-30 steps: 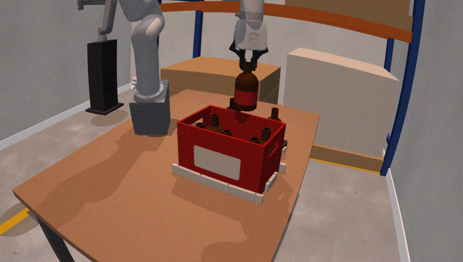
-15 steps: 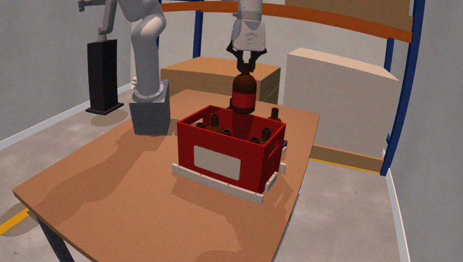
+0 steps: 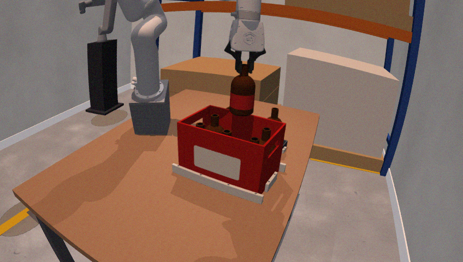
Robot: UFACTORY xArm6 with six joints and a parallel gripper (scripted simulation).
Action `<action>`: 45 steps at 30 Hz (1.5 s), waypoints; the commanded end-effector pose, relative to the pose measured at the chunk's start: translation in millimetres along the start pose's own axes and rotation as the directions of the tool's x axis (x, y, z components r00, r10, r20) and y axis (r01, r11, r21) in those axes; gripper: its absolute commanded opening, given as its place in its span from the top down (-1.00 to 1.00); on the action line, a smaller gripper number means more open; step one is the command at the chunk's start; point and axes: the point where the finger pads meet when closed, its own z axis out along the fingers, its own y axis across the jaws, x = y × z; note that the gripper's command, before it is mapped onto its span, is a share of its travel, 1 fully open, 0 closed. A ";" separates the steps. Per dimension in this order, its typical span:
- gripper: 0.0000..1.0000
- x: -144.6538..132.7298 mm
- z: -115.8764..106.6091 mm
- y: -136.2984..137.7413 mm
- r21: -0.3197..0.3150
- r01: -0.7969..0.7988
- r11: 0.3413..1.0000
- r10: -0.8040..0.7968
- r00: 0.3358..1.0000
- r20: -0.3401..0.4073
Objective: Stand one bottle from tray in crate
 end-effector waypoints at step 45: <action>1.00 -12.9 -1.4 -7.0 -0.004 -0.001 1.000 0.001 1.000 0.001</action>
